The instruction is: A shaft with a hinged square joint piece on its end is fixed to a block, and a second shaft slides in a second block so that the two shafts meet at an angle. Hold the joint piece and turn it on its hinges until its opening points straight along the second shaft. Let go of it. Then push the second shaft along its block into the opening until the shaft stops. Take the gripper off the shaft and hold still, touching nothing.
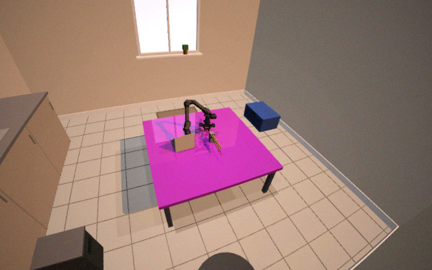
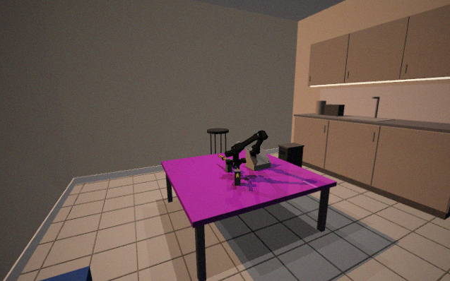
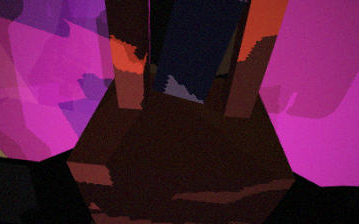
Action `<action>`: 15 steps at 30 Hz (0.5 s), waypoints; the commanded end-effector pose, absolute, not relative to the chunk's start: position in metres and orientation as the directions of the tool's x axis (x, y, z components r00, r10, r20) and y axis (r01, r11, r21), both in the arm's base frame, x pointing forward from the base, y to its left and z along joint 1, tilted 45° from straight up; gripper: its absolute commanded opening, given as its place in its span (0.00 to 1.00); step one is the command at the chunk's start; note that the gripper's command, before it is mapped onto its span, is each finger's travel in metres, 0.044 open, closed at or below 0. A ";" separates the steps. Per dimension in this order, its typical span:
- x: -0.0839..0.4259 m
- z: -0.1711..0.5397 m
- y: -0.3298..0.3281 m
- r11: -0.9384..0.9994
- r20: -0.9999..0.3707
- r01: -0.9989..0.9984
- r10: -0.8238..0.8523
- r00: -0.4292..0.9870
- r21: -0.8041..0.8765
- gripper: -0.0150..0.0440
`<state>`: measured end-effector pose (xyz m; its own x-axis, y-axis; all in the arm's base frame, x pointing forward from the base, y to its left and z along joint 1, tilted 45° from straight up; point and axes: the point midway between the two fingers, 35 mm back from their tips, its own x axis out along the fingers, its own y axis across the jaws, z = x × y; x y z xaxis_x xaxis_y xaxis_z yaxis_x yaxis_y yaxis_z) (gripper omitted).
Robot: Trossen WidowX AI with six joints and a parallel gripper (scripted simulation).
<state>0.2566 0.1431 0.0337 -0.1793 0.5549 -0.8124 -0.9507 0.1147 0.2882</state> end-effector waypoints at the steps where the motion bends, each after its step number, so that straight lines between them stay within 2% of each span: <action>1: 0.257 0.034 0.143 0.110 -0.813 -0.952 0.554 -0.178 0.284 0.25; 15: 0.257 0.034 0.143 0.115 -0.813 -0.951 0.555 -0.179 0.288 0.25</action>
